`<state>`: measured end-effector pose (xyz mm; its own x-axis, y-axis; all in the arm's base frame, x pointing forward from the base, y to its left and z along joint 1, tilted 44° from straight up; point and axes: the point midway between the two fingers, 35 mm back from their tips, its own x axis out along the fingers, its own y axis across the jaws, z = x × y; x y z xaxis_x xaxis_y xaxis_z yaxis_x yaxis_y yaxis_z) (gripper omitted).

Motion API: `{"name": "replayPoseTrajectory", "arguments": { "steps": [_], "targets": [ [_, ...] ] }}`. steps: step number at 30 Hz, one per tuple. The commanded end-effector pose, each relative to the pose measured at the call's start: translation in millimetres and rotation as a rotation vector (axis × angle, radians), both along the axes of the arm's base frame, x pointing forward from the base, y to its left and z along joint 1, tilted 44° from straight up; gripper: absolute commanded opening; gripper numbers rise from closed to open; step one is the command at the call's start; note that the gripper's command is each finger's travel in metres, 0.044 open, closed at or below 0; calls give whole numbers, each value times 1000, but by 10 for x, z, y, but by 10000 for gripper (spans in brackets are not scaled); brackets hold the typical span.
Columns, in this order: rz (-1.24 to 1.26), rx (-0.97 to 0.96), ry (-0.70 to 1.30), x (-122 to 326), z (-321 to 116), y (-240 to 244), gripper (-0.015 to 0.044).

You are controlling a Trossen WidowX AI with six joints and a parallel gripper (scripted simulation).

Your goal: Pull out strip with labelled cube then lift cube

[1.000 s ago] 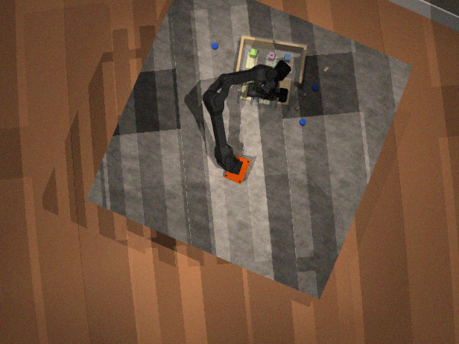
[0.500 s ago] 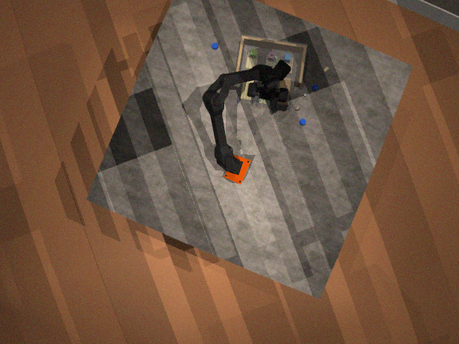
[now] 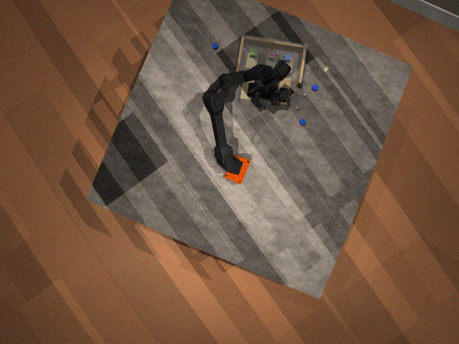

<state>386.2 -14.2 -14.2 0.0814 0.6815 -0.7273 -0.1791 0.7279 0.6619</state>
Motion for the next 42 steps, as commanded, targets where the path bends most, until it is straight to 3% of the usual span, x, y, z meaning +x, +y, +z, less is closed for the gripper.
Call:
{"name": "replayPoseTrajectory", "arguments": {
  "steps": [1, 42],
  "targets": [
    [4, 6, 5, 7, -32, 39, 0],
    [4, 6, 7, -504, -145, -13, 0]
  ]
}}
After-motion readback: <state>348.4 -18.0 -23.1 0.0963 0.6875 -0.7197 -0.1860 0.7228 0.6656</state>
